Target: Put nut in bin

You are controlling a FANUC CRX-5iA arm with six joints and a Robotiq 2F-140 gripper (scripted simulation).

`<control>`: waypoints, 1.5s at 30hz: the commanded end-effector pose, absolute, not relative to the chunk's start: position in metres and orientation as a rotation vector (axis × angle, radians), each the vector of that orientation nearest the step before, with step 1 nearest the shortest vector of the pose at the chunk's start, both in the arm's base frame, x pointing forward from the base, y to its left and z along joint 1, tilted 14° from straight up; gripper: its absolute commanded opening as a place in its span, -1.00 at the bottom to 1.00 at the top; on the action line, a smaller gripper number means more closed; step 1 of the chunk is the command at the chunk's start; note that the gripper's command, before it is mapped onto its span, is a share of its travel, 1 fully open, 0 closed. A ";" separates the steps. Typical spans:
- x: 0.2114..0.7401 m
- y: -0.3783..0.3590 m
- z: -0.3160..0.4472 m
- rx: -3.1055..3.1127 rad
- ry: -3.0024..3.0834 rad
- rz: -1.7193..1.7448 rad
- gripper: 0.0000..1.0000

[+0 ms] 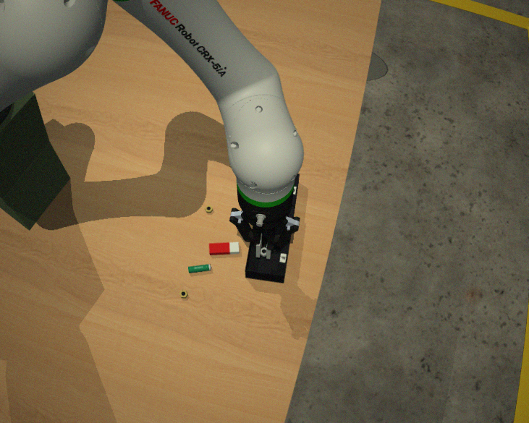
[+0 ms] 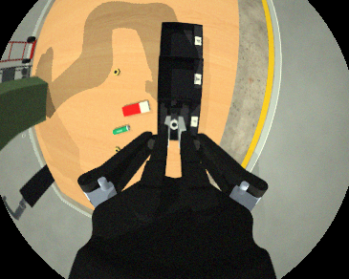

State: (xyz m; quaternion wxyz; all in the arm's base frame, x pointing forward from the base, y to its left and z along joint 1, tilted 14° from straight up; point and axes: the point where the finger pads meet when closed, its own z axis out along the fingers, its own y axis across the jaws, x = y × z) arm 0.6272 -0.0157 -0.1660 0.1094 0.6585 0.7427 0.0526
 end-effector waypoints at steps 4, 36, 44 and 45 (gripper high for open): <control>0.631 -0.017 -0.179 1.936 2.183 0.155 -0.87; 0.637 -0.018 -0.207 1.936 2.183 0.155 -0.63; 0.637 -0.018 -0.207 1.936 2.183 0.155 -0.63; 0.637 -0.018 -0.207 1.936 2.183 0.155 -0.63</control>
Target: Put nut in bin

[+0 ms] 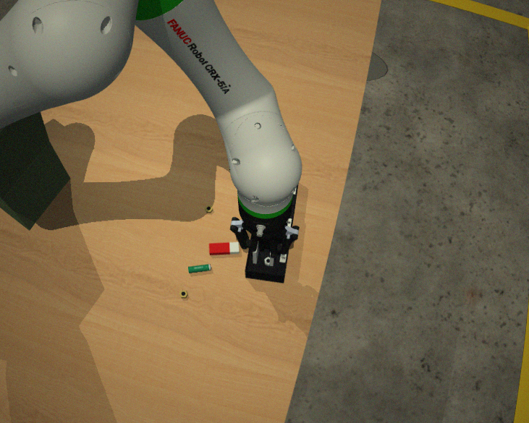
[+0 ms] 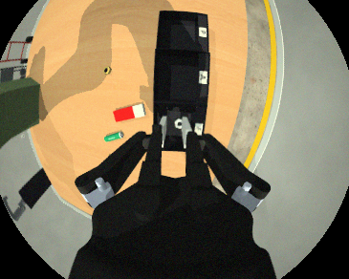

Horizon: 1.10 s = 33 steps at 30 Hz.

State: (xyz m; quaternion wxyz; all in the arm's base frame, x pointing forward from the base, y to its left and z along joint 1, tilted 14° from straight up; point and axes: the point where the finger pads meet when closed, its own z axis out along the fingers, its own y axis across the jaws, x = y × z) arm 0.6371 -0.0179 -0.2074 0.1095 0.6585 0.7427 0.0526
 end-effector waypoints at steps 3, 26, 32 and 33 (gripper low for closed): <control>0.637 -0.018 -0.207 1.936 2.183 0.155 -0.63; 0.632 -0.016 -0.185 1.936 2.183 0.155 -0.63; 0.630 -0.016 -0.177 1.936 2.183 0.155 -0.63; 0.629 -0.015 -0.172 1.936 2.183 0.155 -0.63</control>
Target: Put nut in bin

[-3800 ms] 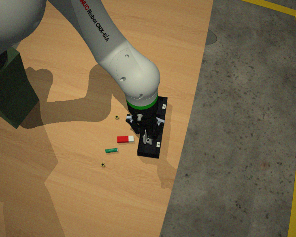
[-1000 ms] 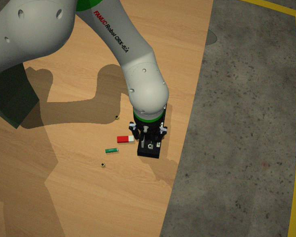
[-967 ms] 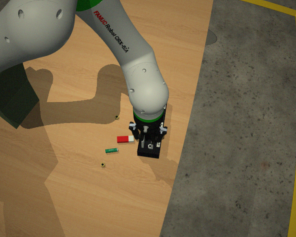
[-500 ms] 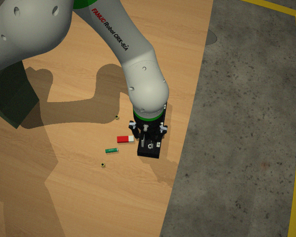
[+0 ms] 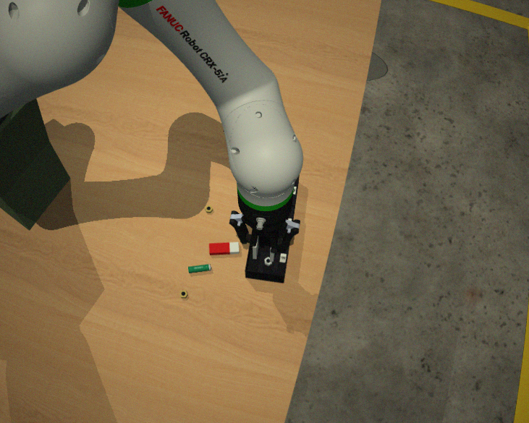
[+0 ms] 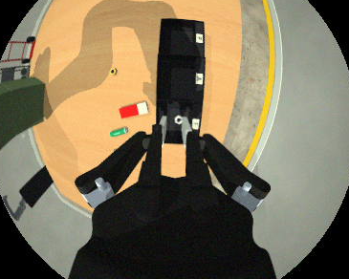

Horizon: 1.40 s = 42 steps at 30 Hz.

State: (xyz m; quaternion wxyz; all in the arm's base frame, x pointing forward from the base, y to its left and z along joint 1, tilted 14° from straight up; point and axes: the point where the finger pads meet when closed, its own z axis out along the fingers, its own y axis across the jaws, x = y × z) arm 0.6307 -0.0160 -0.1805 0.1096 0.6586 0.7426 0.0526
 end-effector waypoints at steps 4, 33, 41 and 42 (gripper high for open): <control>0.625 -0.015 -0.157 1.936 2.183 0.155 -0.63; 0.607 -0.009 -0.084 1.936 2.183 0.155 1.00; 0.600 -0.007 -0.053 1.936 2.183 0.155 1.00; 0.599 -0.007 -0.049 1.936 2.183 0.155 1.00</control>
